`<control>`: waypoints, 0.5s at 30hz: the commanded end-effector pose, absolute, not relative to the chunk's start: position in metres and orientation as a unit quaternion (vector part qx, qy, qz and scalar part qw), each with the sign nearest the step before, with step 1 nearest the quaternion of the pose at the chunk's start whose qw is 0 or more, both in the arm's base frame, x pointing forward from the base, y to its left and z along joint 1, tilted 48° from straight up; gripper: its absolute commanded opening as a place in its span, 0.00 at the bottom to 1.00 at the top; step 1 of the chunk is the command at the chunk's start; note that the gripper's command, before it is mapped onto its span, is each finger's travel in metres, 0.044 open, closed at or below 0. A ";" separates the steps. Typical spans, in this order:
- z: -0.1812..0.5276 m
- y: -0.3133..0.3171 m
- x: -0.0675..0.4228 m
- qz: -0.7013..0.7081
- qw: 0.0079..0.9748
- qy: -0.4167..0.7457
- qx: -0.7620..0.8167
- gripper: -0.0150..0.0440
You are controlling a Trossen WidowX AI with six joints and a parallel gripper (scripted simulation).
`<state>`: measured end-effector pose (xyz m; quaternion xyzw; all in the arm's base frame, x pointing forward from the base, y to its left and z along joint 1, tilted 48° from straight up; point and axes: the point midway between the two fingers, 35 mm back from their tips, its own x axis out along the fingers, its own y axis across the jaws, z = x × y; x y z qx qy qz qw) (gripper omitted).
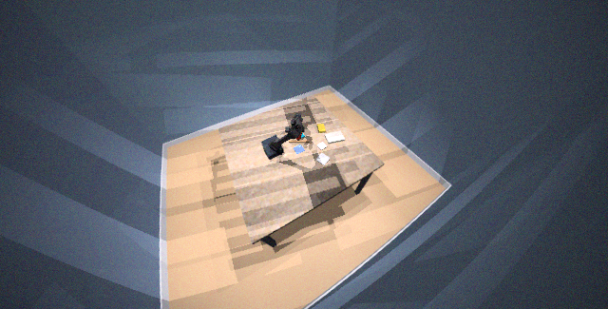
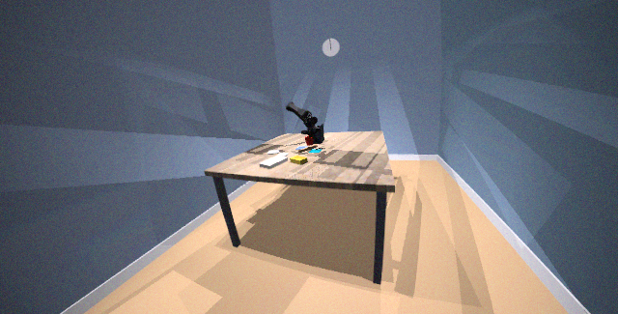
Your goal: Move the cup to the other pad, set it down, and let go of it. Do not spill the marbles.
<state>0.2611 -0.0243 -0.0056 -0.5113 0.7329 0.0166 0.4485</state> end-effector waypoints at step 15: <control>-0.024 -0.005 0.286 0.016 0.453 0.731 -0.511 0.25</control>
